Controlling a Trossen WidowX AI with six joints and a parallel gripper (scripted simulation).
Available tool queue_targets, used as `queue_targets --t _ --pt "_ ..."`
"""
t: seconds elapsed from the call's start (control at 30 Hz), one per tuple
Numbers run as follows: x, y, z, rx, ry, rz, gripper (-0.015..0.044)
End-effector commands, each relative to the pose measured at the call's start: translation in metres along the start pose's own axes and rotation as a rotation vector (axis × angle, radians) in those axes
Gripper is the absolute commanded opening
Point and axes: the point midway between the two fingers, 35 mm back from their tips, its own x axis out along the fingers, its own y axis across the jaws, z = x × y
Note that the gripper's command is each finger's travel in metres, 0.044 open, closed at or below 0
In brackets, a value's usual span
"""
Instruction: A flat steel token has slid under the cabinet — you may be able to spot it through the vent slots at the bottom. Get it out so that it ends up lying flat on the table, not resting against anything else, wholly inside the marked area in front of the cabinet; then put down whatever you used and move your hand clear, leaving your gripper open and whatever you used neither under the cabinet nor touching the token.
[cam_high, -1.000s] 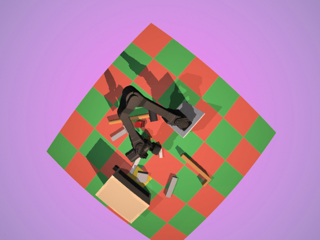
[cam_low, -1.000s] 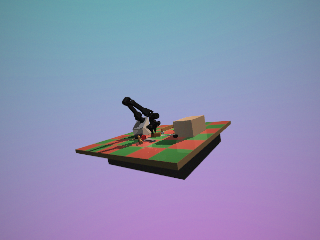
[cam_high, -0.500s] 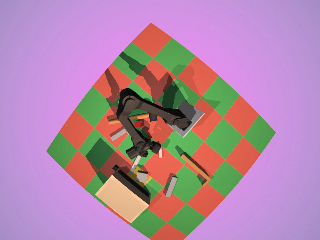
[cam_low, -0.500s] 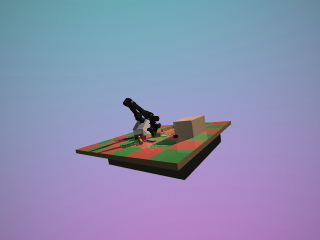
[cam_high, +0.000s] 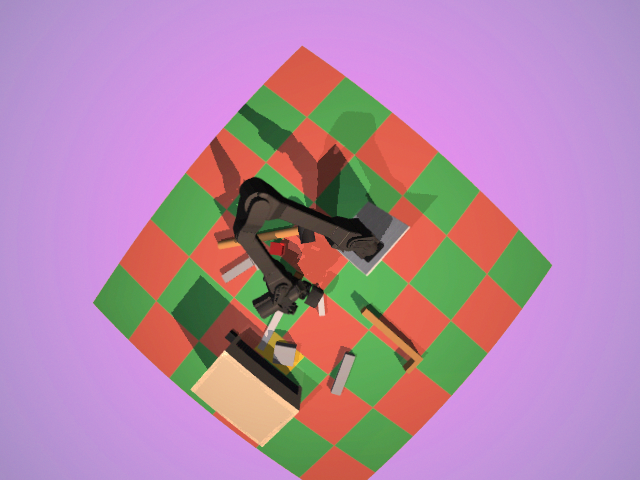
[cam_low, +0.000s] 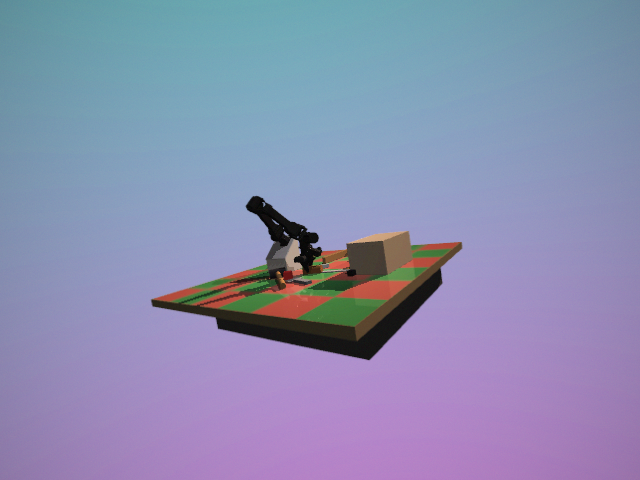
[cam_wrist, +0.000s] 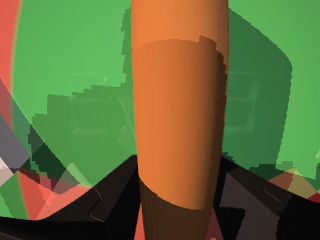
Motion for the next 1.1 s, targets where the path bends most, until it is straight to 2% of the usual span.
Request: queue_targets --t 0.0,0.13,0.43,0.7,0.87,0.97,1.07 --pt "-0.0002 -0.0009 0.0002 0.004 0.000 -0.003 0.0105" --pt "-0.0002 -0.0009 0.0002 0.004 0.000 -0.003 0.0000" --pt "-0.0027 0.0025 -0.0028 -0.004 0.001 0.001 0.0000" --pt "-0.0009 0.0005 -0.0017 -0.001 0.003 0.000 0.0200" --pt "-0.0009 0.0006 -0.0017 -0.001 0.003 0.000 0.0200" --pt "-0.0009 0.0007 -0.0018 -0.001 0.001 0.002 0.0270" --pt "-0.0018 0.0004 -0.0018 0.000 0.001 0.002 0.0270"
